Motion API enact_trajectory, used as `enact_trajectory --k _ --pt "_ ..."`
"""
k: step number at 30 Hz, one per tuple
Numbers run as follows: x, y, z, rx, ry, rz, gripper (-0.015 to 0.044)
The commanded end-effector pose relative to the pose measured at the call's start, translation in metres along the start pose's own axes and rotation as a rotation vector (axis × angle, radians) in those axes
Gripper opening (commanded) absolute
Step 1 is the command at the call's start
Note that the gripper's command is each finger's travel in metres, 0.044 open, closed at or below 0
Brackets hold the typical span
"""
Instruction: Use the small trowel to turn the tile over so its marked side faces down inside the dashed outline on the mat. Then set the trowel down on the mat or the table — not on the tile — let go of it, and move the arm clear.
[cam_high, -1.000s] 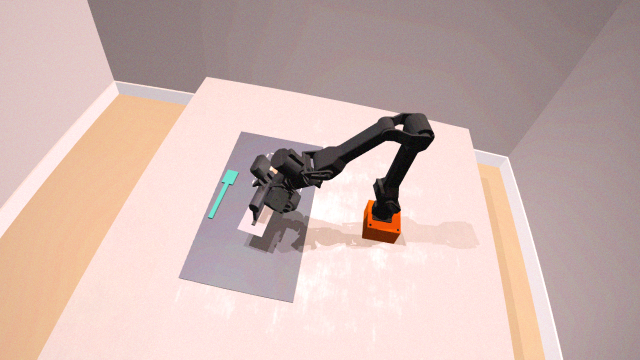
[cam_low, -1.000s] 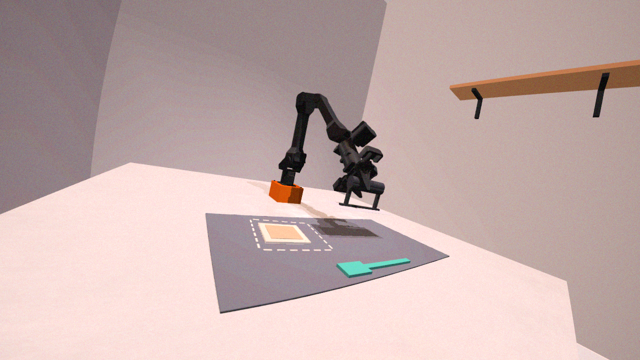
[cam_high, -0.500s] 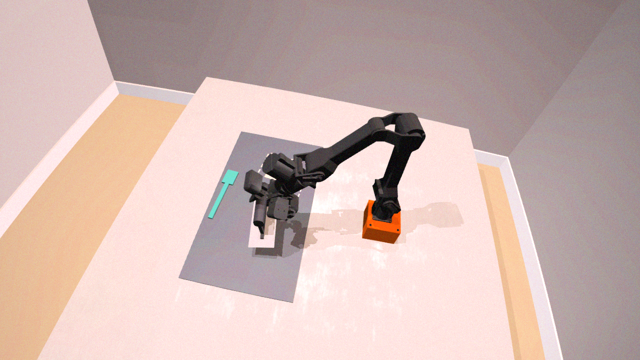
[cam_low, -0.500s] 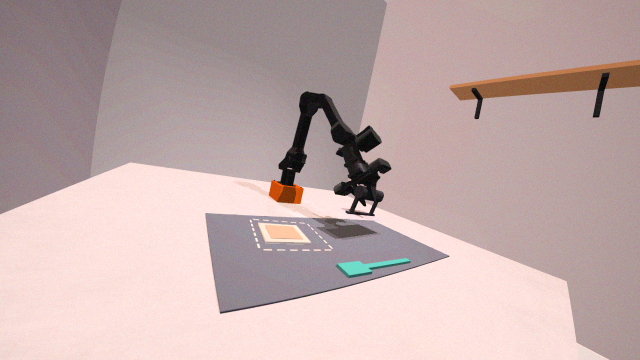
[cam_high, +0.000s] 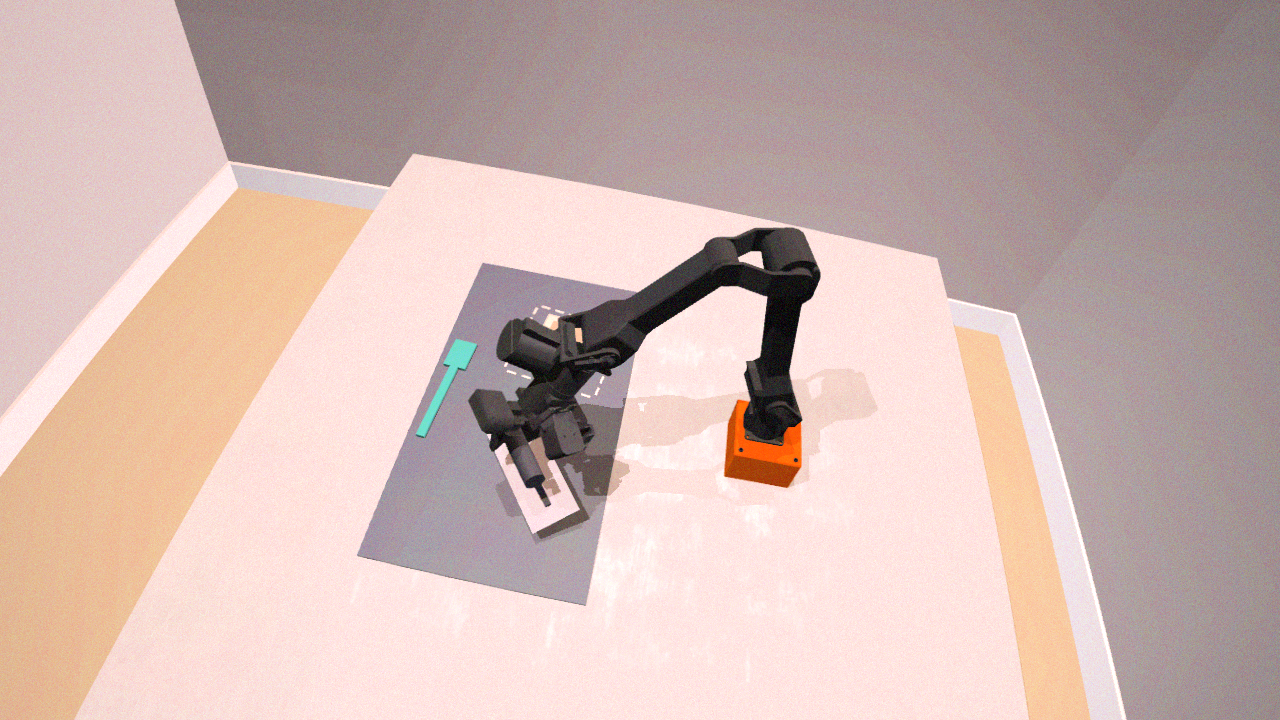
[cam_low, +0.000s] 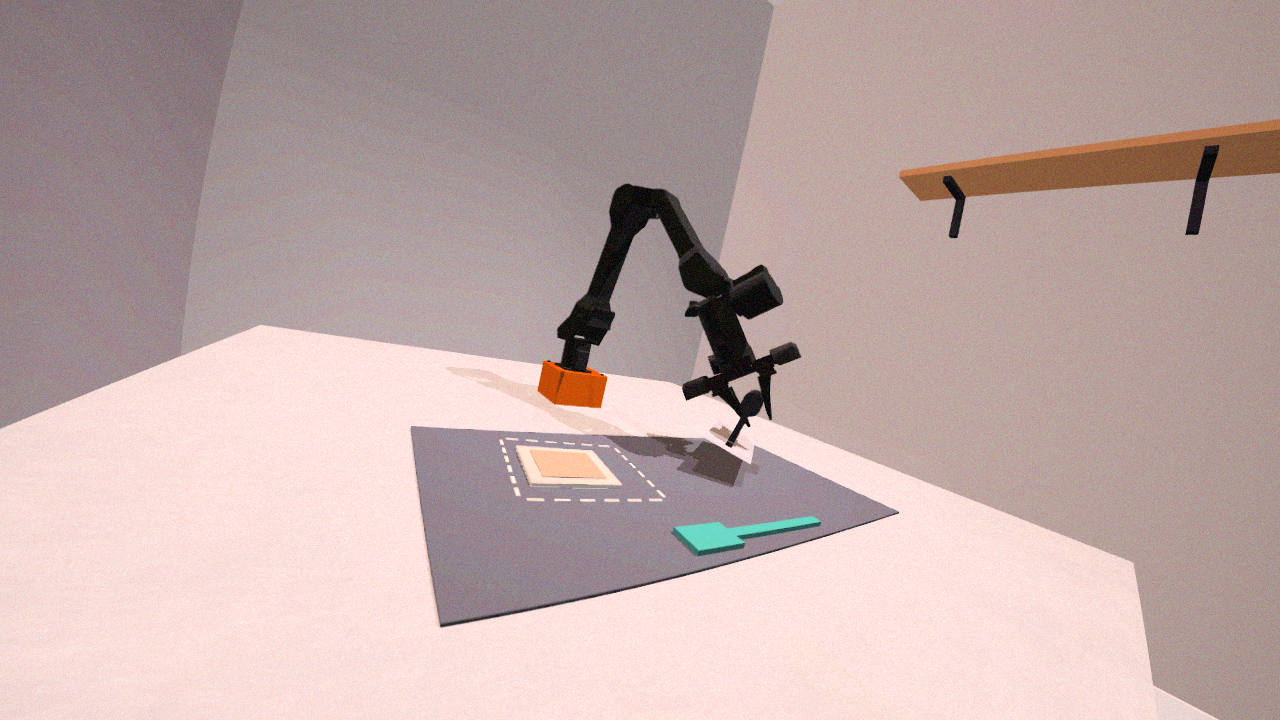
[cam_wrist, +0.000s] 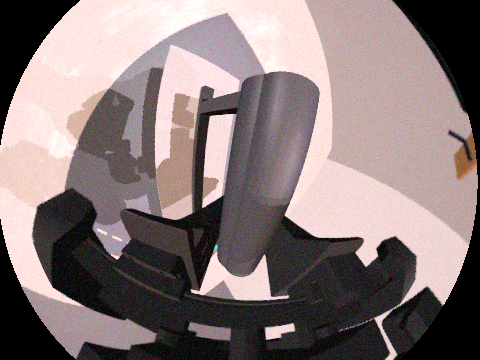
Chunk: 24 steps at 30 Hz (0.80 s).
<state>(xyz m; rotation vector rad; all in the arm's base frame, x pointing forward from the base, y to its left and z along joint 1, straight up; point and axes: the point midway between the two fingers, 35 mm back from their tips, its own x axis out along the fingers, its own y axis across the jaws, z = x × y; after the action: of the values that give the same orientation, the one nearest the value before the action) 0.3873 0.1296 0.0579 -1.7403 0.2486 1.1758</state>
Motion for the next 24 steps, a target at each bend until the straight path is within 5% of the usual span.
enact_trajectory --k 1,24 --pt "0.003 -0.011 0.01 -0.094 -0.085 -0.023 0.0" --pt "0.024 -0.034 0.075 -0.602 -0.591 -0.235 0.0"
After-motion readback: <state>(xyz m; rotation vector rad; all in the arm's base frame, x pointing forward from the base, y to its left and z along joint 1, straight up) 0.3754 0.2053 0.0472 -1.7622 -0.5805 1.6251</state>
